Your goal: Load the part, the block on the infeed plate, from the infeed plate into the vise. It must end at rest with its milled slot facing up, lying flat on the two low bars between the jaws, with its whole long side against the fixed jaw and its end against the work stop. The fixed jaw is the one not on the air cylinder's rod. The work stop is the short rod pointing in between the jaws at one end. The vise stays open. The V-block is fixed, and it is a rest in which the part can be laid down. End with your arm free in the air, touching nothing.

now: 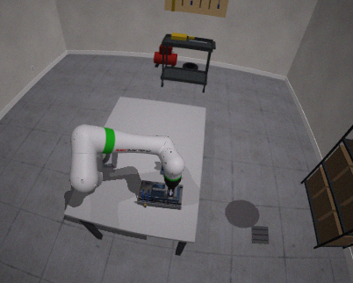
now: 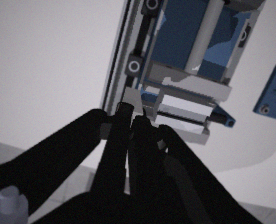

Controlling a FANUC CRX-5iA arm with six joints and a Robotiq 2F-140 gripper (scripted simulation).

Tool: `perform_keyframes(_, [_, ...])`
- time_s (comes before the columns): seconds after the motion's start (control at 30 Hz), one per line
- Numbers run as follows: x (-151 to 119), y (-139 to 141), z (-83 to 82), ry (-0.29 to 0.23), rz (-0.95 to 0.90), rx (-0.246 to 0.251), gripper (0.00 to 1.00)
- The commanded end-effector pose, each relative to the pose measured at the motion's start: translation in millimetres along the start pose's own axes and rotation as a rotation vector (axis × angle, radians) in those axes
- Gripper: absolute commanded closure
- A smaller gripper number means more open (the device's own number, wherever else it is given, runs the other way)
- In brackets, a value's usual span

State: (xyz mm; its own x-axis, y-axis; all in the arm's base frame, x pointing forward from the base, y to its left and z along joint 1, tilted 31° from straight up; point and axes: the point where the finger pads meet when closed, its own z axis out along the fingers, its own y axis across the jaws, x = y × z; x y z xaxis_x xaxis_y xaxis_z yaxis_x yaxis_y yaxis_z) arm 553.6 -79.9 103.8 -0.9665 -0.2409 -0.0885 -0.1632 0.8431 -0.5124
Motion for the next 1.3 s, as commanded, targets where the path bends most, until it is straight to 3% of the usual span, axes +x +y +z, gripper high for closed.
perform_keyframes(0.0, [-0.2, -1.1, -0.2, 0.000, 0.000, 0.000, 1.00])
perform_keyframes(0.53, [-0.2, -1.4, -6.3, 0.000, 0.000, 0.000, 1.00])
perform_keyframes(1.27, [-0.2, -1.4, -51.2, 0.000, 0.000, 0.000, 1.00])
